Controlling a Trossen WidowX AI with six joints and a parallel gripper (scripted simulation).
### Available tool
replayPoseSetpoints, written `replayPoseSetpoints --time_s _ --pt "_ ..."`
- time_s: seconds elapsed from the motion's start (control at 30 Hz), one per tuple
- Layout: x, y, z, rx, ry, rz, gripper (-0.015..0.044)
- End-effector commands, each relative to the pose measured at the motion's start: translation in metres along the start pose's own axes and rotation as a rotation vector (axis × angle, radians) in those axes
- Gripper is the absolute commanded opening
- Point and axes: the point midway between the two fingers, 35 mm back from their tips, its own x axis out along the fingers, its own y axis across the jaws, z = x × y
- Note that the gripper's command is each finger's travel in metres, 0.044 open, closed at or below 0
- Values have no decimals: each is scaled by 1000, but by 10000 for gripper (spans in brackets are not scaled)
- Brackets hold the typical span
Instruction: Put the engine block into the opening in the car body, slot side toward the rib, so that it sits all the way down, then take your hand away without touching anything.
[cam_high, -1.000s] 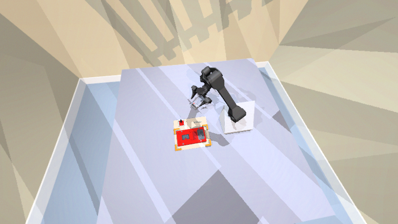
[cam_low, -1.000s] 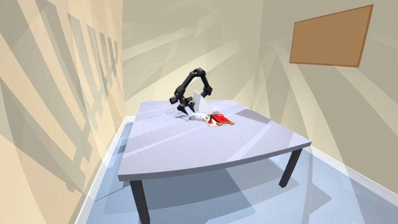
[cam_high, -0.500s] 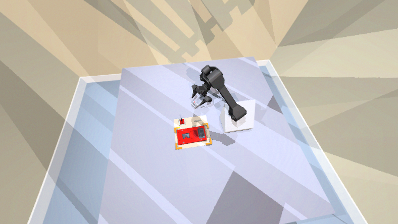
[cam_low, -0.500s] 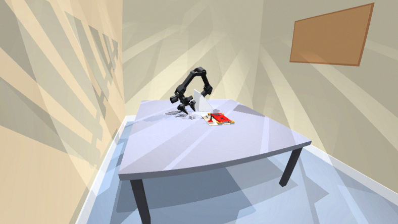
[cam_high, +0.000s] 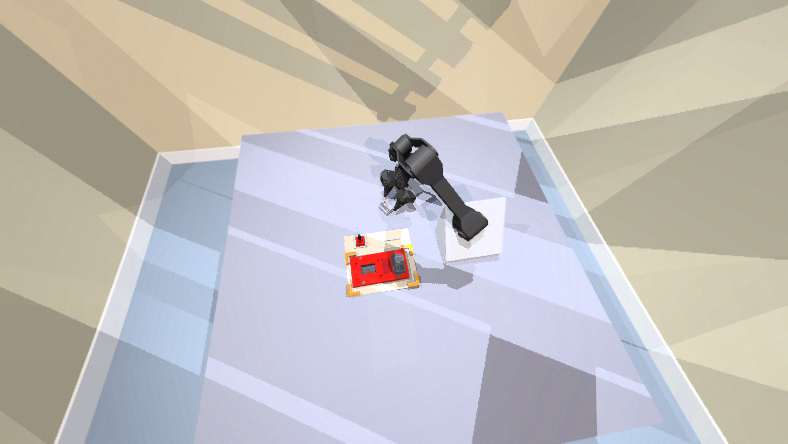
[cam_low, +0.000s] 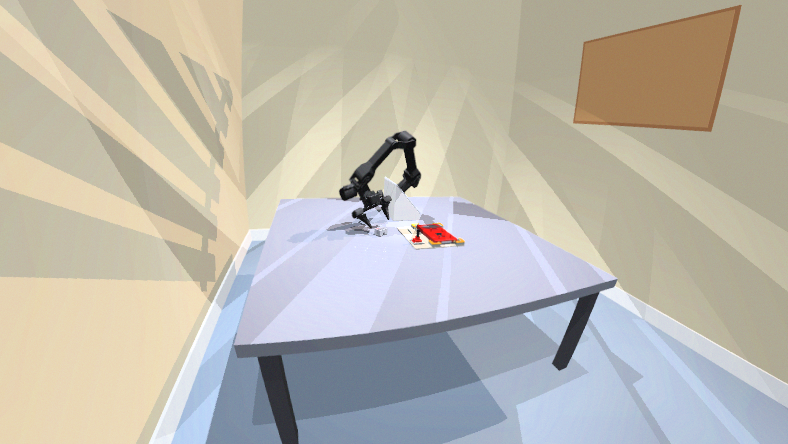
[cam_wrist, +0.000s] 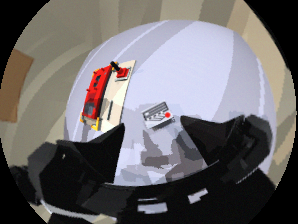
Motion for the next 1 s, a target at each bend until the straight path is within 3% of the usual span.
replayPoseSetpoints --time_s 0.0,0.47,0.97 --pt "0 2 1 72 52 -13 440" --pt "0 4 9 491 233 -149 440" --pt "-2 5 22 919 314 -412 440"
